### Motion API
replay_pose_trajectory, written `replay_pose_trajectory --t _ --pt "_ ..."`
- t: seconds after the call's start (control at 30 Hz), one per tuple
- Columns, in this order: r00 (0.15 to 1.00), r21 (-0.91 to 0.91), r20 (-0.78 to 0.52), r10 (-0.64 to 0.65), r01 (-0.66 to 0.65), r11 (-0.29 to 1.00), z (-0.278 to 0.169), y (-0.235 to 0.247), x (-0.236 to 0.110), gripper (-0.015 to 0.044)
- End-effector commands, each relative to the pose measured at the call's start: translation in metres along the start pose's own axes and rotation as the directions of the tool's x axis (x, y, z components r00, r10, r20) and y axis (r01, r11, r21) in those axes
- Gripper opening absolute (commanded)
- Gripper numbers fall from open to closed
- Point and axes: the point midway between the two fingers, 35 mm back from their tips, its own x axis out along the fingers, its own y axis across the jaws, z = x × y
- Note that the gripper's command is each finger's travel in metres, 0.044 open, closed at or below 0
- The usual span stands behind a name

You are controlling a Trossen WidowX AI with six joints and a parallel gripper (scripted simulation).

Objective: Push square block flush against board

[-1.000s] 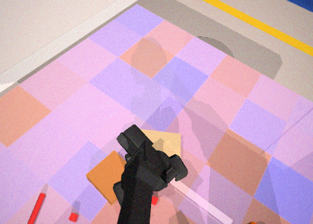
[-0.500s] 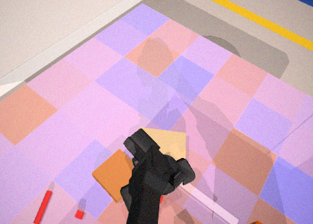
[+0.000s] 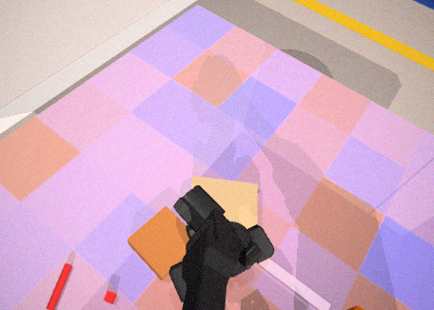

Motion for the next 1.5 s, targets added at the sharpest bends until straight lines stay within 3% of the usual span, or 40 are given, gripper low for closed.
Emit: replay_pose_trajectory --t 0.0,1.47 --pt "1.0 0.005 -0.005 0.003 -0.003 1.0 -0.005 0.0 0.001 0.0" --pt "1.0 0.007 -0.007 0.003 -0.003 1.0 -0.045 -0.001 0.002 0.0"
